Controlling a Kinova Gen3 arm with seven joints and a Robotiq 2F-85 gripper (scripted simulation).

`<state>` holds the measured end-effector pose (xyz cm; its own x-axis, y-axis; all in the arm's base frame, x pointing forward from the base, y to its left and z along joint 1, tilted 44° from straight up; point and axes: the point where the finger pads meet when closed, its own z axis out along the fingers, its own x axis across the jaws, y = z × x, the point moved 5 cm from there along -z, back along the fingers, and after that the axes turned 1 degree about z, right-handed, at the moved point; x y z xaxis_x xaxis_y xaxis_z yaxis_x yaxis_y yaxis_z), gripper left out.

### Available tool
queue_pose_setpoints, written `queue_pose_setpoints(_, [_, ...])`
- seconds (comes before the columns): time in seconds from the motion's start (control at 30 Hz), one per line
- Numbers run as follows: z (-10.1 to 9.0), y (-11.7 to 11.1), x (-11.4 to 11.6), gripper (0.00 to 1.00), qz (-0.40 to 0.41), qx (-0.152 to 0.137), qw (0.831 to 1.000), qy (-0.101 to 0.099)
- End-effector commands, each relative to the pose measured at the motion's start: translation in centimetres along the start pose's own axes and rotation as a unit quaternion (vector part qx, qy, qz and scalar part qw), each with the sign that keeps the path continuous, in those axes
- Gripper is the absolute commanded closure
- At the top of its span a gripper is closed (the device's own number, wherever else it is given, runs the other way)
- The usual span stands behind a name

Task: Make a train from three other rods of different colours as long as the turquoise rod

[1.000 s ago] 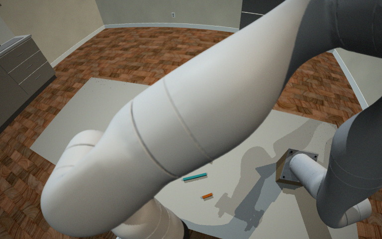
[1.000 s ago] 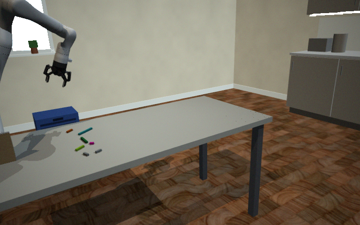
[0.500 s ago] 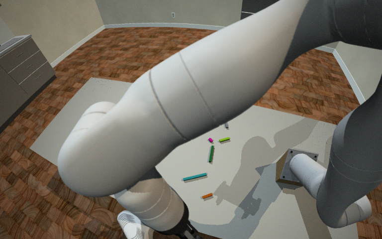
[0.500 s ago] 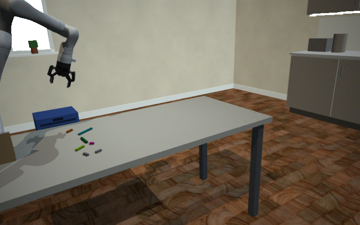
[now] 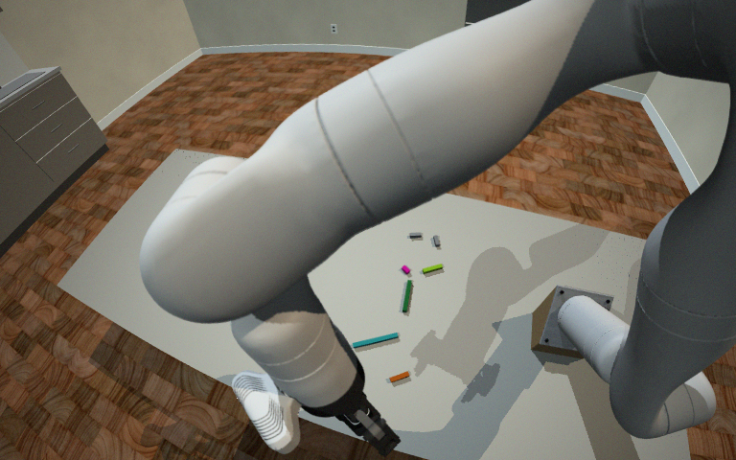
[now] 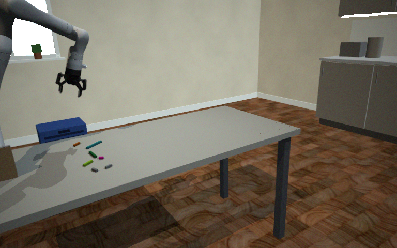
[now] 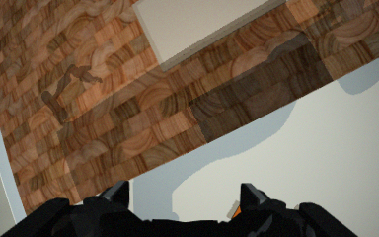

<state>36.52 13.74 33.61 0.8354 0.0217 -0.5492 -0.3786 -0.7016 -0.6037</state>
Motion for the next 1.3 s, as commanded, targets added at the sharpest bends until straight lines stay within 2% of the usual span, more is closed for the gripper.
queue_pose_setpoints(0.0, [-0.4, 0.8, 0.8, 0.0, 0.007, 0.007, 1.0, 0.002])
queue_pose_setpoints(0.17, [-0.4, 0.8, 0.8, 0.0, 0.007, 0.007, 1.0, 0.002])
queue_pose_setpoints(0.2, [-0.8, 2.3, 2.2, 0.0, 0.011, 0.01, 1.0, 0.011])
queue_pose_setpoints(0.47, [-0.8, 2.3, 2.2, 0.0, 0.011, 0.01, 1.0, 0.011])
queue_pose_setpoints(0.5, [-1.1, 3.8, 3.5, 0.0, 0.015, 0.012, 1.0, 0.02])
queue_pose_setpoints(0.7, [-1.1, 3.8, 3.5, 0.0, 0.015, 0.012, 1.0, 0.02])
queue_pose_setpoints(0.73, [-1.4, 5.3, 4.8, 0.0, 0.019, 0.015, 0.999, 0.028])
queue_pose_setpoints(1.03, [-1.4, 5.3, 4.8, 0.0, 0.019, 0.015, 0.999, 0.028])
queue_pose_setpoints(1.07, [-1.7, 6.8, 6.0, 0.0, 0.023, 0.017, 0.999, 0.036])
queue_pose_setpoints(1.27, [-1.7, 6.8, 6.0, 0.0, 0.023, 0.017, 0.999, 0.036])
